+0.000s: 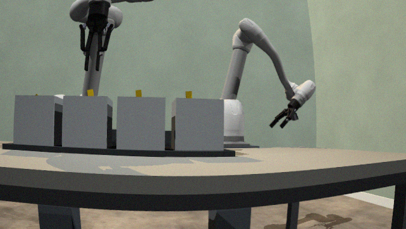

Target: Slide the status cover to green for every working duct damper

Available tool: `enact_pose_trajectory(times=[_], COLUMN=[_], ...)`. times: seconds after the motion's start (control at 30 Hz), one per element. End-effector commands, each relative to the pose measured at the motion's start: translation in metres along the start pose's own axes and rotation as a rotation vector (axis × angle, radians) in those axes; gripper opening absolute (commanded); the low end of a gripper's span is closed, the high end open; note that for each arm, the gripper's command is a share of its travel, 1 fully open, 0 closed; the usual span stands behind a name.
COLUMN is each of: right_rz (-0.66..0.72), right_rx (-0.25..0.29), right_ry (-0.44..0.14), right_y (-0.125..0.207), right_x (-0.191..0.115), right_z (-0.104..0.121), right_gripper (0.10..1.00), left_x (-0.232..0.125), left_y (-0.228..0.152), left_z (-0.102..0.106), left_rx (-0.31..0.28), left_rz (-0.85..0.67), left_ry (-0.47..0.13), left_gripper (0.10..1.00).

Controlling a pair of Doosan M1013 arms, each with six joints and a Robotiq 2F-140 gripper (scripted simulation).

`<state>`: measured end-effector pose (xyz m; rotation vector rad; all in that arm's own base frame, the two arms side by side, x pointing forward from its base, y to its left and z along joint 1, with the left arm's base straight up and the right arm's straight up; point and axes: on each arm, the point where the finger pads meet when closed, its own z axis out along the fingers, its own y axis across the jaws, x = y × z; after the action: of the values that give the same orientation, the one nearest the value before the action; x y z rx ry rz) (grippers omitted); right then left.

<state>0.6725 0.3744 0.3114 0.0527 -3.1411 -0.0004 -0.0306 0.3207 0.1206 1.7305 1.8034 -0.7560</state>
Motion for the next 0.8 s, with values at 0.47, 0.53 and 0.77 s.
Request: enact_pose_trajectory(times=[0.47, 0.53, 0.77], right_rz=[0.003, 0.003, 0.003], right_rx=[-0.182, -0.182, -0.182], right_ry=[-0.003, -0.003, -0.003], right_y=[-0.034, -0.034, -0.034], right_x=[0.111, 0.111, 0.111], right_z=[0.023, 0.023, 0.023], right_gripper=[0.303, 0.303, 0.303], left_x=[0.0, 0.0, 0.0], left_y=[0.0, 0.0, 0.0], left_z=[0.0, 0.0, 0.0], left_rx=[0.0, 0.0, 0.0], left_rz=[0.0, 0.0, 0.0], left_ry=[0.001, 0.001, 0.001], left_gripper=[1.0, 1.0, 1.0])
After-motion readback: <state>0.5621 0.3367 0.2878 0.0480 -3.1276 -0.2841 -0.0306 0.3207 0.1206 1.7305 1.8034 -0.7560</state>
